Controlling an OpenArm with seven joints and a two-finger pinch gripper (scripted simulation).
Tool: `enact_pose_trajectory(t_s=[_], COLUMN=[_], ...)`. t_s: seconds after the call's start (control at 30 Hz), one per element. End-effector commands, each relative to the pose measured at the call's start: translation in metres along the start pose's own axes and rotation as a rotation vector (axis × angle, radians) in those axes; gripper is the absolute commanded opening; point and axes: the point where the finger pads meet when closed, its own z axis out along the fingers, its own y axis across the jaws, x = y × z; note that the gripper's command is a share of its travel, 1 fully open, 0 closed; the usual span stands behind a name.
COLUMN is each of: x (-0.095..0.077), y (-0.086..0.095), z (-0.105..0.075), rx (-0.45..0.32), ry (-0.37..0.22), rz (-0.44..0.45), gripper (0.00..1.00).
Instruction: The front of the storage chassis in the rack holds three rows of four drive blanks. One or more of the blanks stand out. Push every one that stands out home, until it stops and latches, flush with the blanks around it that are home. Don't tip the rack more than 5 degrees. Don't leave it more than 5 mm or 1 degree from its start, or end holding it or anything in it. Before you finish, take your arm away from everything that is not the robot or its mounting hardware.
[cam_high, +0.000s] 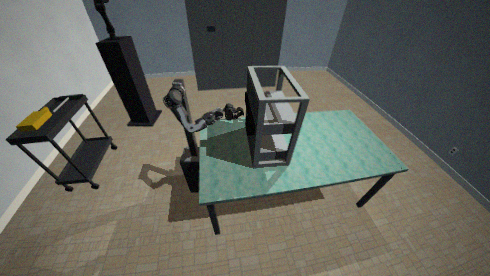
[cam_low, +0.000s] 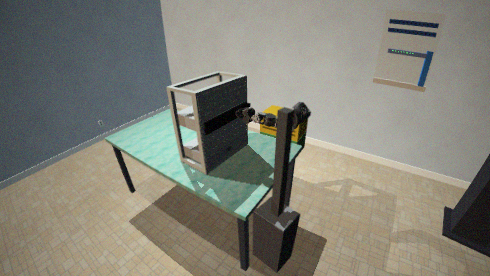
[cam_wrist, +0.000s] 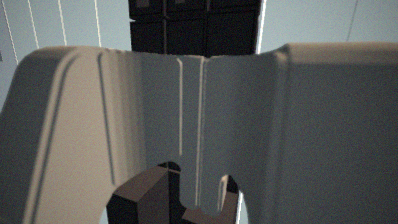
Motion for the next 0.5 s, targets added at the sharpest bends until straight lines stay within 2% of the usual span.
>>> enact_pose_trajectory(t_s=[0.0,0.27,0.47], x=[0.0008,0.0006,-0.0002], y=[0.0024,0.0021,-0.0012], z=[0.0001,0.0003,0.0097], rx=[-0.003,-0.003,0.001], ry=[0.0,0.0,-0.002], rz=[0.0,0.0,-0.001], gripper=[0.0,0.0,0.0])
